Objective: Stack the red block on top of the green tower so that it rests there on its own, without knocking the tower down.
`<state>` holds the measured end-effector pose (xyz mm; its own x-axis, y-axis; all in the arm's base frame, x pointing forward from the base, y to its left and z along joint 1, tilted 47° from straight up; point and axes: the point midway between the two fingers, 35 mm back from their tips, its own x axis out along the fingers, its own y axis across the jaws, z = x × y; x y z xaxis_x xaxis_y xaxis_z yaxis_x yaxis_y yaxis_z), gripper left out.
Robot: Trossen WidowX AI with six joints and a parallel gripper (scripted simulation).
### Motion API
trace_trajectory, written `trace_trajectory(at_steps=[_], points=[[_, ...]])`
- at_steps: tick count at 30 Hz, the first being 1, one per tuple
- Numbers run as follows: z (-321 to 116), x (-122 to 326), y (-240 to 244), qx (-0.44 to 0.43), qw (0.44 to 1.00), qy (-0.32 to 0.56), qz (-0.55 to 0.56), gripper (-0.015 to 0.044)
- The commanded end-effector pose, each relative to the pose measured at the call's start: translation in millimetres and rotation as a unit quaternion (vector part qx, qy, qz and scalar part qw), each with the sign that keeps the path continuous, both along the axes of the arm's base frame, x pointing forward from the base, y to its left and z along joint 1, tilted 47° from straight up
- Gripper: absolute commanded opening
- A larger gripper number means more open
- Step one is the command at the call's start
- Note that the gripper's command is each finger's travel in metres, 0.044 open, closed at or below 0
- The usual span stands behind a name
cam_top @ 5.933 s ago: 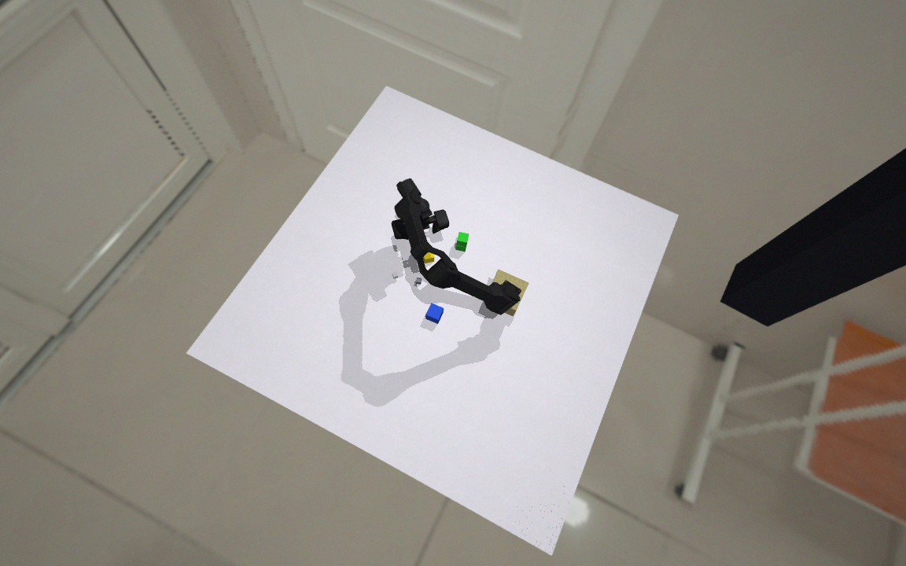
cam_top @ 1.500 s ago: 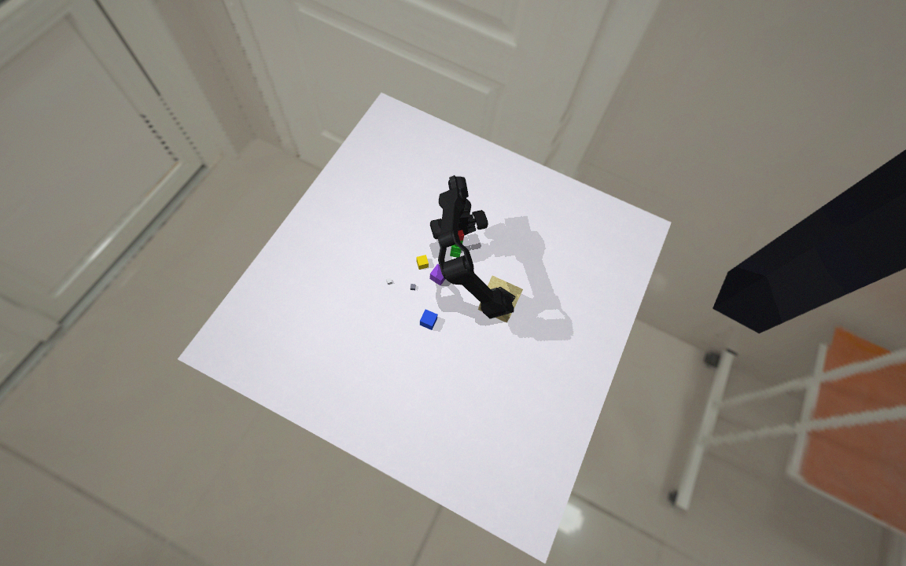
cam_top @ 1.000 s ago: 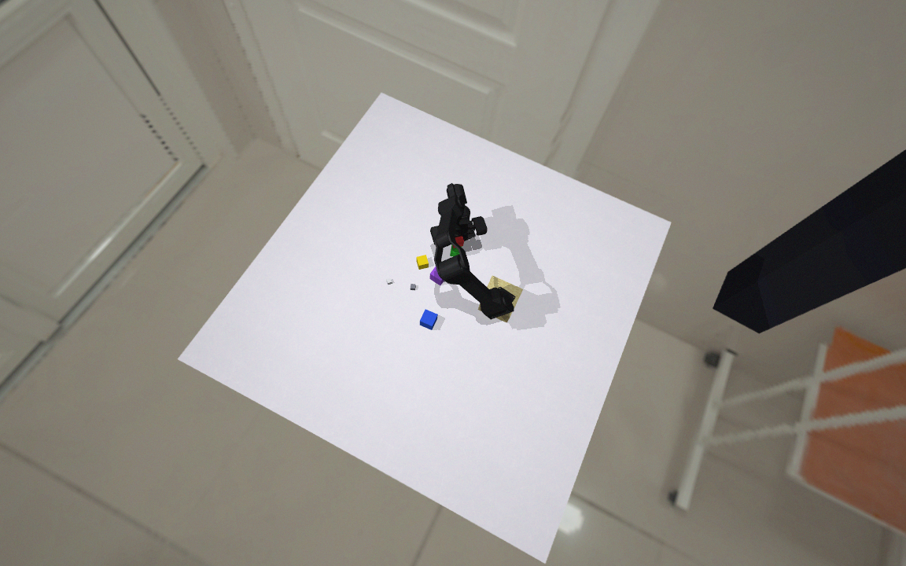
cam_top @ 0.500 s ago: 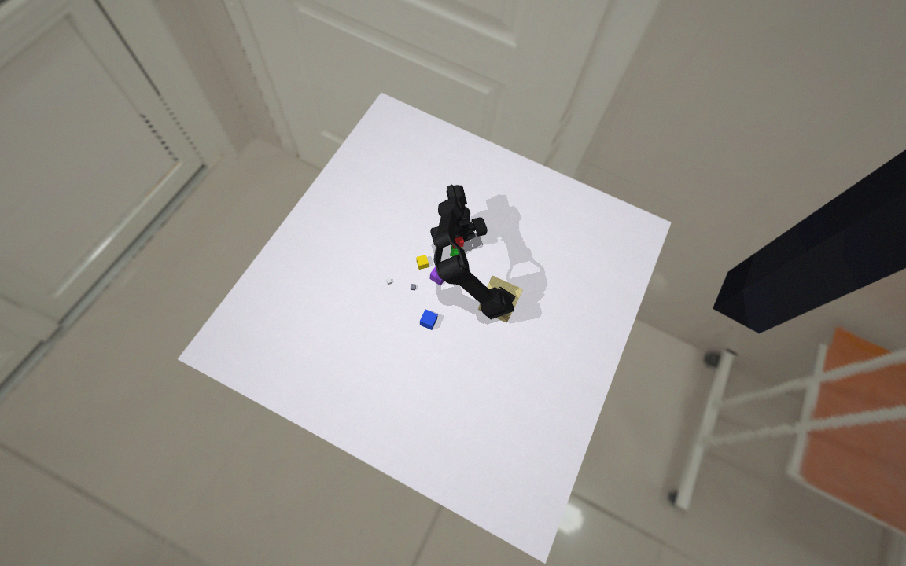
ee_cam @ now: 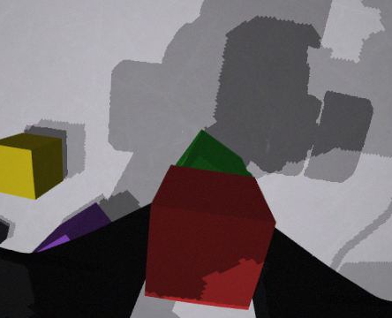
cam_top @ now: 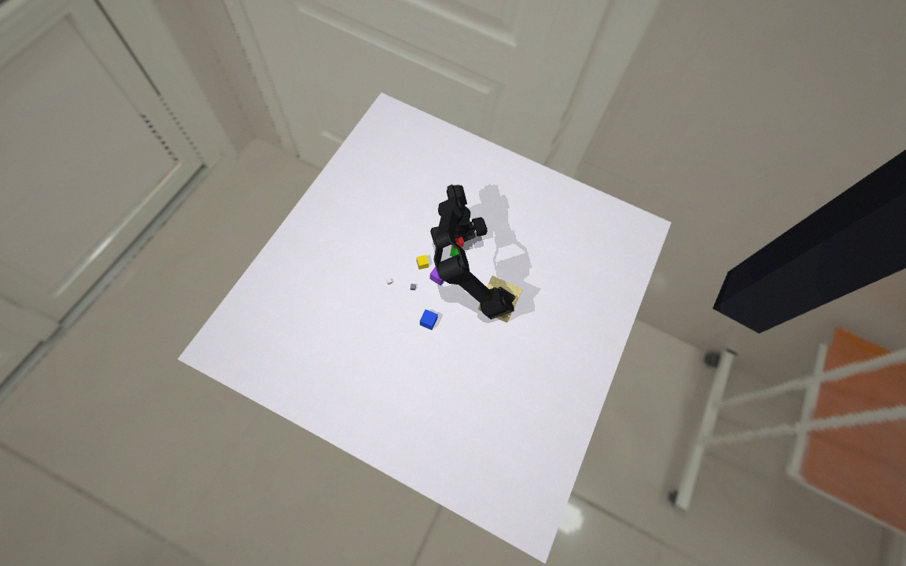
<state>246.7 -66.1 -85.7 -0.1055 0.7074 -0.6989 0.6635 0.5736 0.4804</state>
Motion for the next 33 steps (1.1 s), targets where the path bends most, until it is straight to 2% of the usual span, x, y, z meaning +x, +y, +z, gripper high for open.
trace_trajectory(at_steps=[1,15,33], points=[[0.0,-0.1,0.3,0.000,1.000,0.000,0.000,0.0079],[0.0,-0.1,0.3,0.000,1.000,0.000,0.000,0.0440],[0.0,-0.1,0.3,0.000,1.000,0.000,0.000,0.0440]])
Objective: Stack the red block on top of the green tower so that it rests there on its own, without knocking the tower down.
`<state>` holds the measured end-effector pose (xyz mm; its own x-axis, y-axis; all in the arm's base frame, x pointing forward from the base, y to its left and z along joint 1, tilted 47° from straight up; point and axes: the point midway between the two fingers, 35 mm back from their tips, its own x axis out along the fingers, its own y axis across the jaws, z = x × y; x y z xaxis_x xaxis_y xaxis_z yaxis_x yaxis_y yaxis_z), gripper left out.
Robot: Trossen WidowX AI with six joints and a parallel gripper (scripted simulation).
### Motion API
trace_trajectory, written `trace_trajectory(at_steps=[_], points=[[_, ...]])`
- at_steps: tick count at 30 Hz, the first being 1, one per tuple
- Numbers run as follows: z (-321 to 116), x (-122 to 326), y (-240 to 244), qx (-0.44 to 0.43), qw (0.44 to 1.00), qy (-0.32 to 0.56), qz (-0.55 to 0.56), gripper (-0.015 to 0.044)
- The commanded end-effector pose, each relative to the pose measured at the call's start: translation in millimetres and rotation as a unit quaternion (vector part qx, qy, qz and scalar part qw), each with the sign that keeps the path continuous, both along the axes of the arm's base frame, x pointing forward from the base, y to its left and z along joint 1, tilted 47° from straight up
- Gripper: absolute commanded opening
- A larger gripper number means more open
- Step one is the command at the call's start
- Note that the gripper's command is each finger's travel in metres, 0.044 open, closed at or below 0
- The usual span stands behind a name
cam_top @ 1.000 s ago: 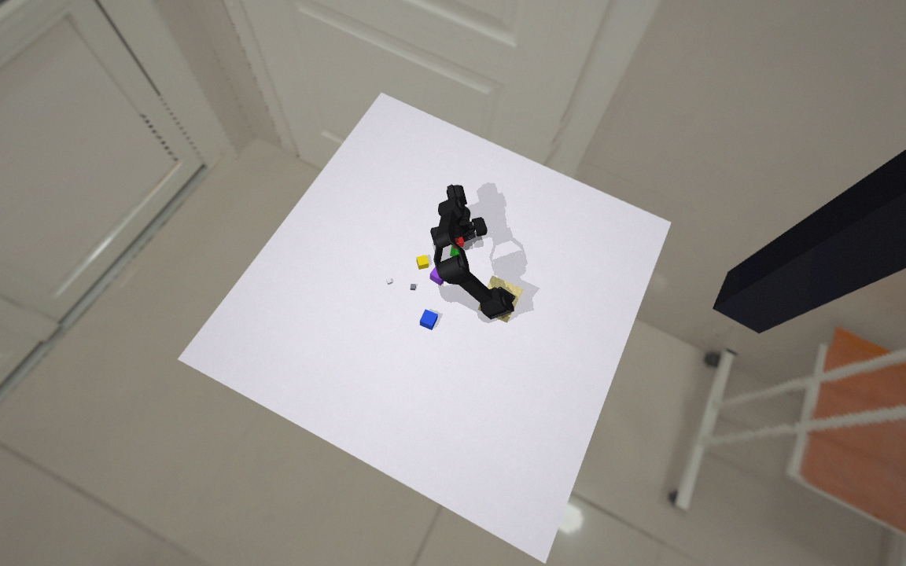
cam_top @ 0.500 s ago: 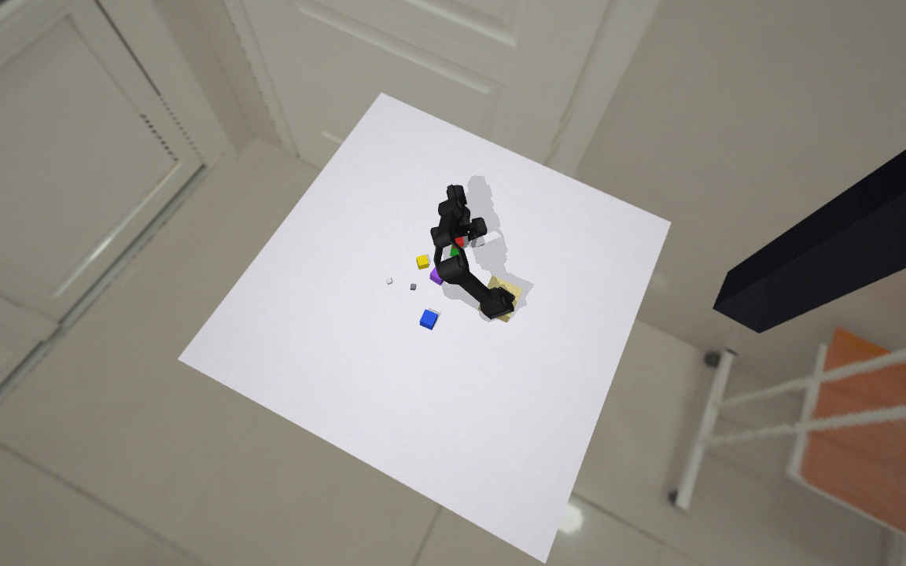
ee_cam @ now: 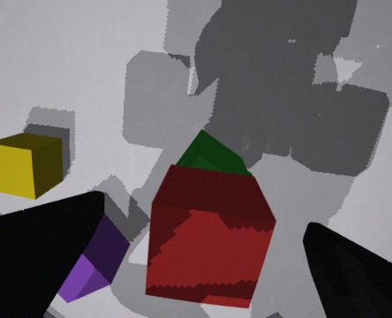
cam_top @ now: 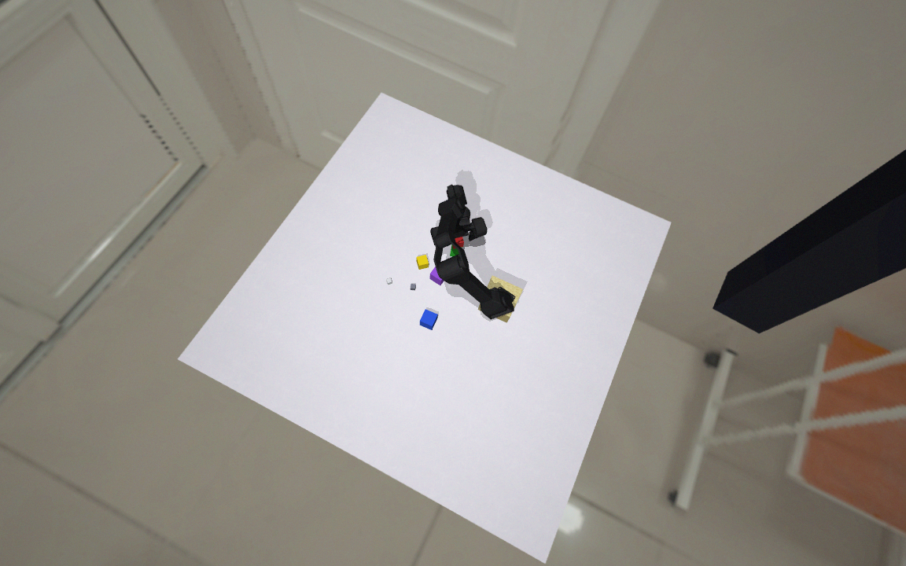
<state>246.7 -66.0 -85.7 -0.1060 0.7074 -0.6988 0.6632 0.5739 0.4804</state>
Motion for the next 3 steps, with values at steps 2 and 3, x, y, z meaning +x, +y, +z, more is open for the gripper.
trace_trajectory(at_steps=[2,3], points=[[0.0,-0.1,0.1,0.000,1.000,0.000,0.000,0.0440],[0.0,-0.1,0.1,0.000,1.000,0.000,0.000,0.0440]])
